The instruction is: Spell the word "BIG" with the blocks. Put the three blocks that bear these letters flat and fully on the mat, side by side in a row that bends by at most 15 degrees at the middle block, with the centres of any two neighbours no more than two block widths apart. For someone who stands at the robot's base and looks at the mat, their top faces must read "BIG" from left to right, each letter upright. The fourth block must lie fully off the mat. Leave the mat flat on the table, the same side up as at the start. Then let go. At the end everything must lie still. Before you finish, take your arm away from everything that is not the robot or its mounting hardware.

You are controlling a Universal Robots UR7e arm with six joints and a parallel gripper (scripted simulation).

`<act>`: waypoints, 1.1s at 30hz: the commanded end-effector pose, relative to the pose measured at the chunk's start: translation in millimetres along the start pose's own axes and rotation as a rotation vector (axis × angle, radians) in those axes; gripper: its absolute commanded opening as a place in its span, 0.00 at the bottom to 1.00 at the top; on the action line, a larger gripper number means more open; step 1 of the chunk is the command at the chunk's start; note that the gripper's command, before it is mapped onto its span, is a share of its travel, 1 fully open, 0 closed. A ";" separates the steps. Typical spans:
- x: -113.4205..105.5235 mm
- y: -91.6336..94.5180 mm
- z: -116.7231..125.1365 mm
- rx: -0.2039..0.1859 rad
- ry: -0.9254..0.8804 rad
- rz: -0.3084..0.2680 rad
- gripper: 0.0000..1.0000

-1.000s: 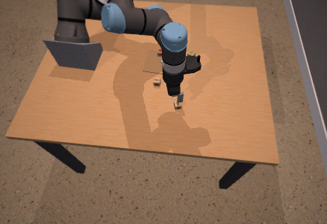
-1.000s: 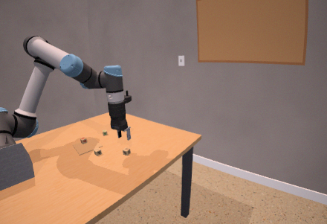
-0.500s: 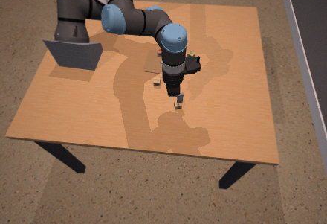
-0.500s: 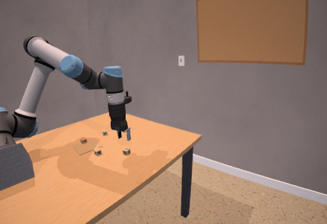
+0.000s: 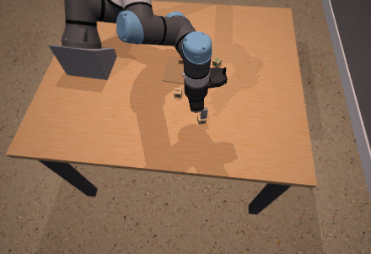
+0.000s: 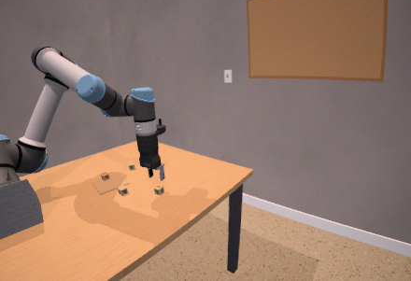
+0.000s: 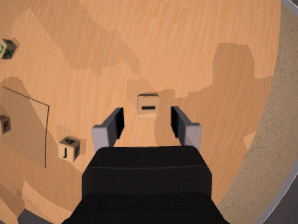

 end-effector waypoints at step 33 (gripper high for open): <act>0.2 -33.1 1.0 -0.002 0.000 0.001 1.00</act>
Point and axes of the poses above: the point where the finger pads meet when closed, its own y axis back along the fingers, its own z axis across the jaws, x = y × z, the point moved 9 cm from there along y, back along the fingers, and after that the axes turned 8 degrees about y, right-handed, at the moved point
